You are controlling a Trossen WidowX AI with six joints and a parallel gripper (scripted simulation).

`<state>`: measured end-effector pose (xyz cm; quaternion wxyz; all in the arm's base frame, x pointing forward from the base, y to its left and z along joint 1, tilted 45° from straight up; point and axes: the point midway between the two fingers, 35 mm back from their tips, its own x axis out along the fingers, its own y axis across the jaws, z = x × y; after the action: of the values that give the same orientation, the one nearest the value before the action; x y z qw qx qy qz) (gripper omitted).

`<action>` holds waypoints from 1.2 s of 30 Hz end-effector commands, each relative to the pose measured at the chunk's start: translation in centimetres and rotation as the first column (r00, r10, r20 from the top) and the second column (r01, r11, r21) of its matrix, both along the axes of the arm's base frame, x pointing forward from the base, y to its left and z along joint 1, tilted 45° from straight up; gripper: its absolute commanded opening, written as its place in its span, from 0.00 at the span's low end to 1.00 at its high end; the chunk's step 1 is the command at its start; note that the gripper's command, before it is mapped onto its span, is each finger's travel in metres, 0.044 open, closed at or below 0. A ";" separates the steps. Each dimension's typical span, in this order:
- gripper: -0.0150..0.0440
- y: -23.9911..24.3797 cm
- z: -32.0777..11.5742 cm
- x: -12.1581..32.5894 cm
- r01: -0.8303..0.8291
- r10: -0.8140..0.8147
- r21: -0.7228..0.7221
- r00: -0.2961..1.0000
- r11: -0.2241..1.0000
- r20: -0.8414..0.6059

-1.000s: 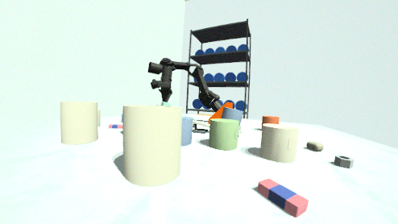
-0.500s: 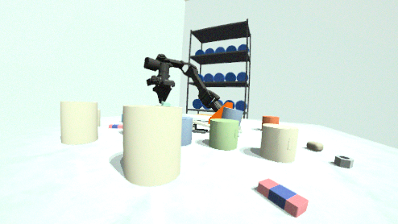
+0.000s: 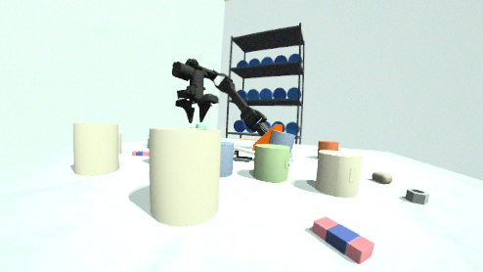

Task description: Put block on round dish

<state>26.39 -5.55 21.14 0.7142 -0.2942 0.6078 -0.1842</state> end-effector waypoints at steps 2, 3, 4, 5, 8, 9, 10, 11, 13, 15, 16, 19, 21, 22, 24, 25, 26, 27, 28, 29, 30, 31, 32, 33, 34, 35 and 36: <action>0.69 1.3 -0.5 1.2 -0.139 0.133 -0.036 0.982 0.990 -0.131; 0.69 1.6 -0.6 1.4 -0.164 0.156 -0.040 0.976 0.986 -0.155; 0.69 1.9 -0.7 1.5 -0.189 0.178 -0.044 0.968 0.981 -0.179; 0.69 2.1 -0.8 1.7 -0.214 0.200 -0.047 0.959 0.976 -0.202; 0.69 2.9 -1.2 2.3 -0.287 0.263 -0.052 0.925 0.956 -0.272; 0.69 3.2 -1.3 2.4 -0.312 0.283 -0.052 0.912 0.949 -0.295; 0.69 3.5 -1.4 2.6 -0.336 0.303 -0.052 0.898 0.940 -0.318; 0.69 3.8 -1.6 2.8 -0.360 0.322 -0.052 0.883 0.932 -0.341; 0.69 4.3 -1.8 3.1 -0.407 0.358 -0.049 0.850 0.912 -0.386; 0.69 4.9 -2.1 3.4 -0.452 0.392 -0.044 0.813 0.891 -0.430; 0.69 5.2 -2.2 3.6 -0.475 0.408 -0.040 0.793 0.879 -0.452; 0.69 6.1 -2.7 4.0 -0.539 0.451 -0.027 0.729 0.842 -0.515; 0.69 6.7 -3.0 4.3 -0.580 0.476 -0.015 0.682 0.814 -0.555; 0.69 7.0 -3.1 4.4 -0.600 0.487 -0.009 0.658 0.800 -0.575; 0.69 7.6 -3.5 4.7 -0.637 0.507 0.006 0.607 0.771 -0.613; 0.69 7.9 -3.6 4.8 -0.655 0.515 0.015 0.580 0.755 -0.631; 0.69 8.3 -3.8 4.9 -0.673 0.523 0.023 0.553 0.740 -0.648; 0.69 8.6 -3.9 5.0 -0.690 0.530 0.032 0.525 0.724 -0.666; 0.69 8.8 -4.1 5.1 -0.703 0.535 0.040 0.502 0.710 -0.679; 0.69 9.0 -4.2 5.1 -0.711 0.538 0.045 0.488 0.702 -0.687; 0.69 9.0 -4.2 5.2 -0.713 0.539 0.047 0.483 0.699 -0.690; 0.69 9.0 -4.2 5.2 -0.713 0.539 0.047 0.483 0.699 -0.690; 0.69 9.0 -4.2 5.2 -0.713 0.539 0.047 0.483 0.699 -0.690; 0.69 9.0 -4.2 5.2 -0.713 0.539 0.047 0.483 0.699 -0.690; 0.69 9.0 -4.2 5.2 -0.713 0.539 0.047 0.483 0.699 -0.690; 0.69 9.0 -4.2 5.2 -0.713 0.539 0.047 0.483 0.699 -0.690; 0.69 9.0 -4.2 5.2 -0.713 0.539 0.047 0.483 0.699 -0.690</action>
<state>31.40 3.39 16.87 0.4335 -0.6212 0.6399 0.1293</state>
